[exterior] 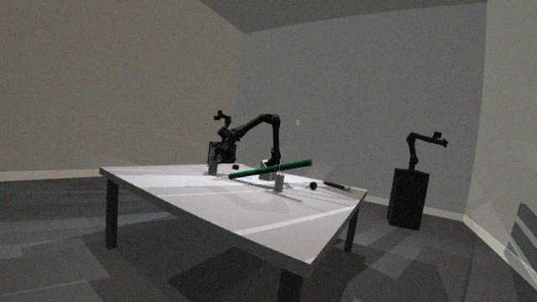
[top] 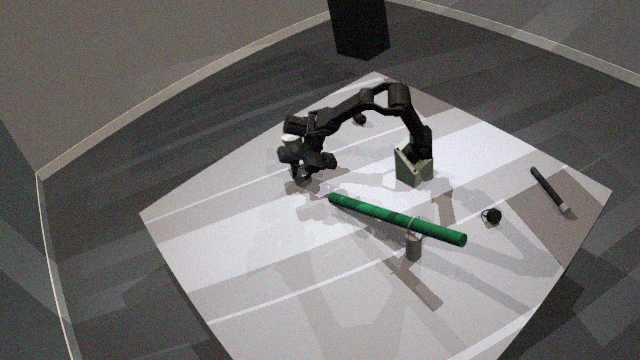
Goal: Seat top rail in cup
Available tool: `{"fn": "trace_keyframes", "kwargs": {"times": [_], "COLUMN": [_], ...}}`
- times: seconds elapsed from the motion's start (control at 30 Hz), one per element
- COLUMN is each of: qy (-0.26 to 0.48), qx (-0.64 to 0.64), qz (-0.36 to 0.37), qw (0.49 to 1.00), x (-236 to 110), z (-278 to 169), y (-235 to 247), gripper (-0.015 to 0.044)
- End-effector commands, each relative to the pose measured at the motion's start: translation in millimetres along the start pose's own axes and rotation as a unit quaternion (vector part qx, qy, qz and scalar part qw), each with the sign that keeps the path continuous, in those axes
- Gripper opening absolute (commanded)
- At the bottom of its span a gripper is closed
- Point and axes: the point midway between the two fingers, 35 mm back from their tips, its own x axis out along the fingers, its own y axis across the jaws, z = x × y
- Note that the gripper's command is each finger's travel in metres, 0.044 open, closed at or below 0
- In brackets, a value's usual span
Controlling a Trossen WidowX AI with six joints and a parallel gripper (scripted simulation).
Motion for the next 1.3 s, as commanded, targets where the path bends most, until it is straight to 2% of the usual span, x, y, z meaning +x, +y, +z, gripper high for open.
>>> {"fn": "trace_keyframes", "kwargs": {"times": [0.0,0.03,0.2,1.27], "qy": [0.001,0.001,-0.009,-0.076], "qx": [0.002,0.002,-0.016,-0.135], "qz": [-0.001,-0.001,-0.001,-0.001], "qw": [1.000,1.000,1.000,0.988], "x": [0,0,-2,-14], "z": [-1,-1,-1,-6], "y": [-1,-1,3,25], "gripper": [0.0131,0.0125,0.0000,0.0000]}}
